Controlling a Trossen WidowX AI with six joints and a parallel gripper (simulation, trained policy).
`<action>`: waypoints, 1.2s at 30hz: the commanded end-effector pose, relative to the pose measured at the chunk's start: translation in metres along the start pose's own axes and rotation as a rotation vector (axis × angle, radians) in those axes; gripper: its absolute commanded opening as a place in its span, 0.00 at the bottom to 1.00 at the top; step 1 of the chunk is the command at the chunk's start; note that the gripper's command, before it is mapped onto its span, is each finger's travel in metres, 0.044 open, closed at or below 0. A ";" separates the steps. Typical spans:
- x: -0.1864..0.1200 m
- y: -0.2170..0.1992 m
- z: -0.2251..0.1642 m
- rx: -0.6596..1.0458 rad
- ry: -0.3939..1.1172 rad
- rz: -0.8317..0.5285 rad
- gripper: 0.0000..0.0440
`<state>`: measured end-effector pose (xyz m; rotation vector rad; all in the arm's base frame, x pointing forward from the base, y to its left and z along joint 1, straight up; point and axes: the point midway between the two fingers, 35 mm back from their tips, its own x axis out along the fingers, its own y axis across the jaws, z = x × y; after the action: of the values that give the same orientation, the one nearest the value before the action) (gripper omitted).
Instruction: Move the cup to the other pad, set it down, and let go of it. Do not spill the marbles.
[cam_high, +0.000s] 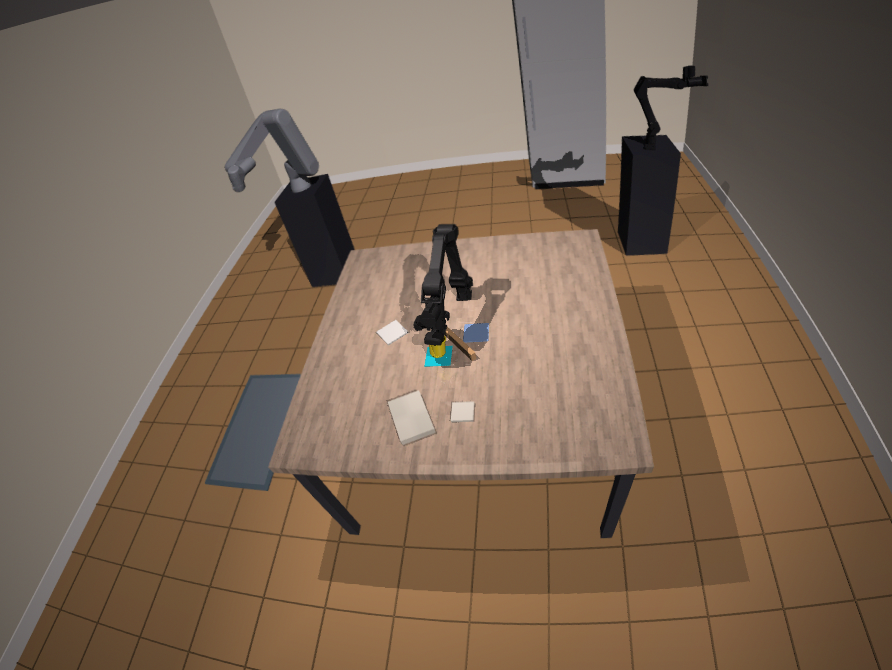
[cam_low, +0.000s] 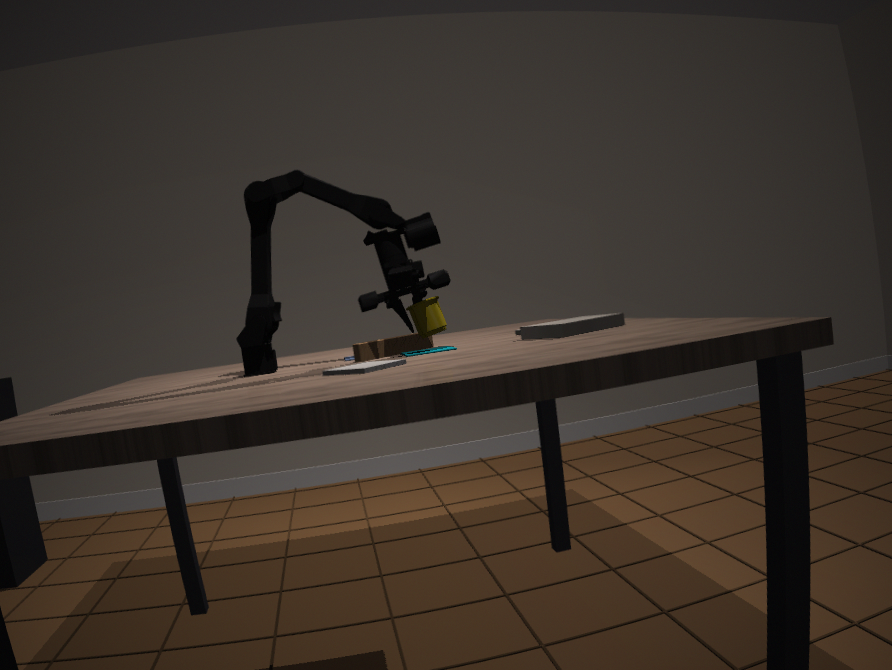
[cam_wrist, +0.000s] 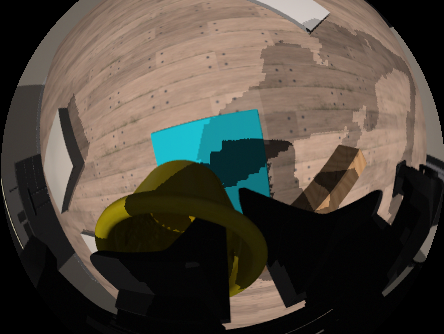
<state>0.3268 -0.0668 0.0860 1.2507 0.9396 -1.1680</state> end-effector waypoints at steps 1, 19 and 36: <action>0.016 -0.006 0.002 0.001 -0.005 -0.015 0.07; 0.014 0.001 0.014 0.043 0.018 0.075 0.41; -0.031 -0.005 0.022 0.051 0.053 0.161 0.58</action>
<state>0.3171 -0.0835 0.1043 1.3663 0.8540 -1.0669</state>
